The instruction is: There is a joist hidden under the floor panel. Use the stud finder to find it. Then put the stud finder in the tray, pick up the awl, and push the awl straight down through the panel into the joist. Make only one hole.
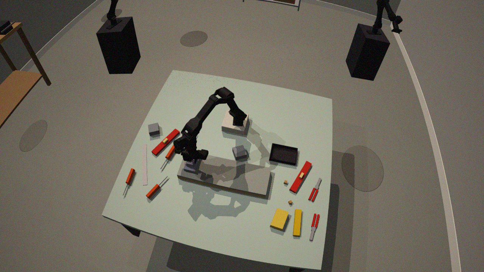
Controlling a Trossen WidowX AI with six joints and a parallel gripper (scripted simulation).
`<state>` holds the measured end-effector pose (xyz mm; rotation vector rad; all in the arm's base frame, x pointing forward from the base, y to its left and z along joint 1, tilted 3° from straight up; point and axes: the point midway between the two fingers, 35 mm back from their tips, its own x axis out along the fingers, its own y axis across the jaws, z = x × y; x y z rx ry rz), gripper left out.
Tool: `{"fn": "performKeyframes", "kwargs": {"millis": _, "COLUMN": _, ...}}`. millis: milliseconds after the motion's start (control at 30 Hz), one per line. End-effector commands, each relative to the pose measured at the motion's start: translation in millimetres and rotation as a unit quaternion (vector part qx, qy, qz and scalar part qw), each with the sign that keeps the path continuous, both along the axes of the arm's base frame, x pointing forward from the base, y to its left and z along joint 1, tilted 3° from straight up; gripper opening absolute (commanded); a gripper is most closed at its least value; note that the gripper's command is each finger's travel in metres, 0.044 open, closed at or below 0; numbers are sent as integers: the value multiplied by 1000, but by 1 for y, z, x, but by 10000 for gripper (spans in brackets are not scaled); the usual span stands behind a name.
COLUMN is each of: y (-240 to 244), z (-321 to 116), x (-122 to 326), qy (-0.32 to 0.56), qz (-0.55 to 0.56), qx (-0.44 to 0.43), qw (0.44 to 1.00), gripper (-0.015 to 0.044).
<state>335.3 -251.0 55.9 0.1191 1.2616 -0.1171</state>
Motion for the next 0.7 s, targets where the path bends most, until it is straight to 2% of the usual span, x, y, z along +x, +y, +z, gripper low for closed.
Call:
{"fn": "performKeyframes", "kwargs": {"millis": 0, "y": -7, "z": -1, "x": -2, "qy": 2, "qz": -1, "qx": -1, "qw": 1000, "gripper": 0}}
{"fn": "performKeyframes", "kwargs": {"millis": 367, "y": -3, "z": 2, "x": 0, "qy": 0, "qz": -1, "qx": 0, "qw": 1000, "gripper": 0}}
{"fn": "performKeyframes", "kwargs": {"millis": 667, "y": -8, "z": 41, "x": 1, "qy": 0, "qz": -1, "qx": -1, "qw": 1000, "gripper": 0}}
